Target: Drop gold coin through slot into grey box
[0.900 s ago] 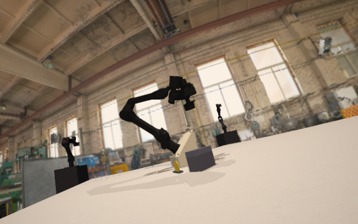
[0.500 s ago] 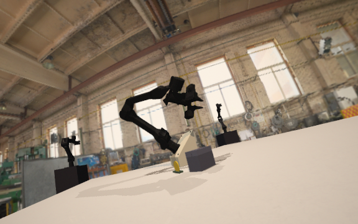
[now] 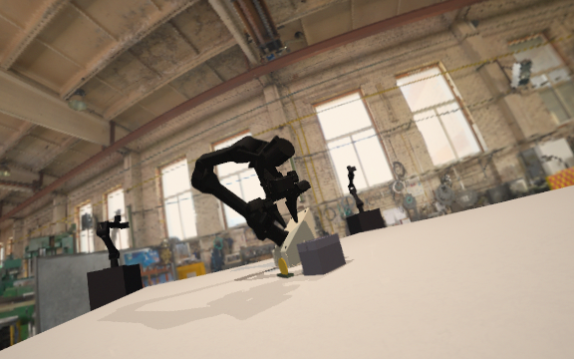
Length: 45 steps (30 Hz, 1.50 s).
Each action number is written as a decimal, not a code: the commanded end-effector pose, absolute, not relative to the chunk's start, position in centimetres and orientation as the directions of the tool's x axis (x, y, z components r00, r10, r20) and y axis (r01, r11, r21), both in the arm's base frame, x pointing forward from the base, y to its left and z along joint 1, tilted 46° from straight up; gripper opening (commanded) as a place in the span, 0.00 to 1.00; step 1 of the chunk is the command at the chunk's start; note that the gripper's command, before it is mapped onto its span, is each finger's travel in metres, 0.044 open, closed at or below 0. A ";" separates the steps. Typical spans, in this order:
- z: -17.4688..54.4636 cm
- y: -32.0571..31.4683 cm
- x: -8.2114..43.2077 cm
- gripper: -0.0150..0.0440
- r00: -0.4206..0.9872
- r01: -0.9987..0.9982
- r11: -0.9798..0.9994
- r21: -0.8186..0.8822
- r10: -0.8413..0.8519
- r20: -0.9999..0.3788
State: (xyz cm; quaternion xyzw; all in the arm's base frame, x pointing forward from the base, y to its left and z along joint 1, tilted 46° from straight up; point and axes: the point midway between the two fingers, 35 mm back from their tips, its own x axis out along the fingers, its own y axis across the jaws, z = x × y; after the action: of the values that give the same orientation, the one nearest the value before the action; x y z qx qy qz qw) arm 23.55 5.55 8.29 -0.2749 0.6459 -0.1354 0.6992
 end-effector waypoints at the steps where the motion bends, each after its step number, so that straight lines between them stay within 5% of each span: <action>1: 10.3 2.4 24.5 0.53 0.141 -0.215 0.678 -0.703 -0.691 -0.709; 45: 4.7 -4.1 25.9 0.53 0.143 -0.217 0.669 -0.711 -0.699 -0.701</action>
State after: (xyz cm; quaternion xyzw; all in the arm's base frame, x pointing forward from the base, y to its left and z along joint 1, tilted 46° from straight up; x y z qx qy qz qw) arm 25.99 -3.73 5.03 -0.3590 0.6281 -0.1817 0.6660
